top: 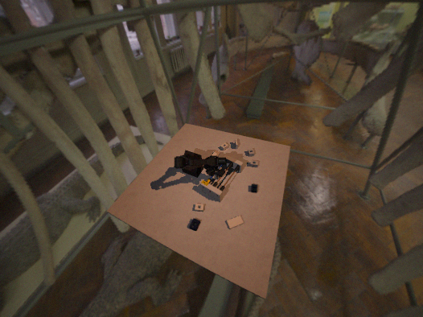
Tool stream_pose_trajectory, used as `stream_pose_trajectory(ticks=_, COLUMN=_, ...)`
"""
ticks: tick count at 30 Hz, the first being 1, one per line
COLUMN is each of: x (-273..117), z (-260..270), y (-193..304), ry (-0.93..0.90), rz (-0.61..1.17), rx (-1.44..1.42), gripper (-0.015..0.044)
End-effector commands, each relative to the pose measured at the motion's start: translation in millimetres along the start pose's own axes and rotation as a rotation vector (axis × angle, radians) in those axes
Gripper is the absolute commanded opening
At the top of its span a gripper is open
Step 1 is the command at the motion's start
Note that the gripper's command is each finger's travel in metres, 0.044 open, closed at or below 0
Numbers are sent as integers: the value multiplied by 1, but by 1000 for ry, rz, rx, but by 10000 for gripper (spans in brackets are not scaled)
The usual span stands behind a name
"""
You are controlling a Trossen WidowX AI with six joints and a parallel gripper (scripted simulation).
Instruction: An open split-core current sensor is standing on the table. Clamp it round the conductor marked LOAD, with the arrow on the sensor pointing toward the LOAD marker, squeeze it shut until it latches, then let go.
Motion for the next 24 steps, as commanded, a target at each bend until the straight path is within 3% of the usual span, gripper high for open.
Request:
stream_pose_trajectory(ticks=1, x=9, z=-2, y=0, ry=10, rz=-8, rx=-10, gripper=440)
stream_pose_trajectory(ticks=15, x=26, z=-3, y=0, ry=10, rz=-10, rx=-10, gripper=440)
stream_pose_trajectory(ticks=24, x=22, z=-1, y=-1, ry=3, rz=-3, rx=0, gripper=380)
Point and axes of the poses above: the point midway between the two fingers, 35 mm back from their tips, its own x axis out along the fingers, its own z axis across the jaws, y = z × x, the point moved 6 cm from there along -x, back along the fingers, and after that the axes turned 7 degrees about -x, right-handed, at the moved point
